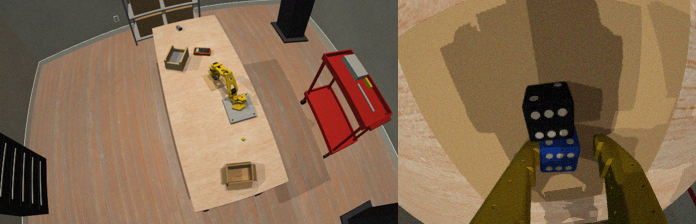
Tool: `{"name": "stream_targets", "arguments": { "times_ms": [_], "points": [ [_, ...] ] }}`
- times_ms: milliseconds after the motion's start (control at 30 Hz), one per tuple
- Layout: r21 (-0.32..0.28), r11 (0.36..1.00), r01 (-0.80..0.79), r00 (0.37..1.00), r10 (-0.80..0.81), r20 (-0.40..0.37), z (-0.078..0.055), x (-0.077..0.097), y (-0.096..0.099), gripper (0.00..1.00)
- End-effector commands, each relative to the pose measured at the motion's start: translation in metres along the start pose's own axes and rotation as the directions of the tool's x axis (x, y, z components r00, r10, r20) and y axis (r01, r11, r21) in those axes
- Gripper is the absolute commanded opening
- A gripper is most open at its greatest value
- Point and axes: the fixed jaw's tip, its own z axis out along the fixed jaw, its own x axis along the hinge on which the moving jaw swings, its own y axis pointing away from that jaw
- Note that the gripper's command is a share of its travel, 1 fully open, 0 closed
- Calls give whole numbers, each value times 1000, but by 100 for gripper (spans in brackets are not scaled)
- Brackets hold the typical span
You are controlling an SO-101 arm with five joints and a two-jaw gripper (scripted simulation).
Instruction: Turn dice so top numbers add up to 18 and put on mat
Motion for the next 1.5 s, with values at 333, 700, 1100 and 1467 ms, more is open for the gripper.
{"name": "stream_targets", "arguments": {
  "times_ms": [333, 700, 1100, 1467],
  "points": [
    [5, 1000, 3, 1000, -3, -31, 7, 5, -3, 26],
    [5, 1000, 3, 1000, -3, -31, 4, 5, -3, 27],
    [5, 1000, 3, 1000, -3, -31, -23, 2, -2, 27],
    [5, 1000, 3, 1000, -3, -31, -52, 3, -2, 27]
  ]
}}
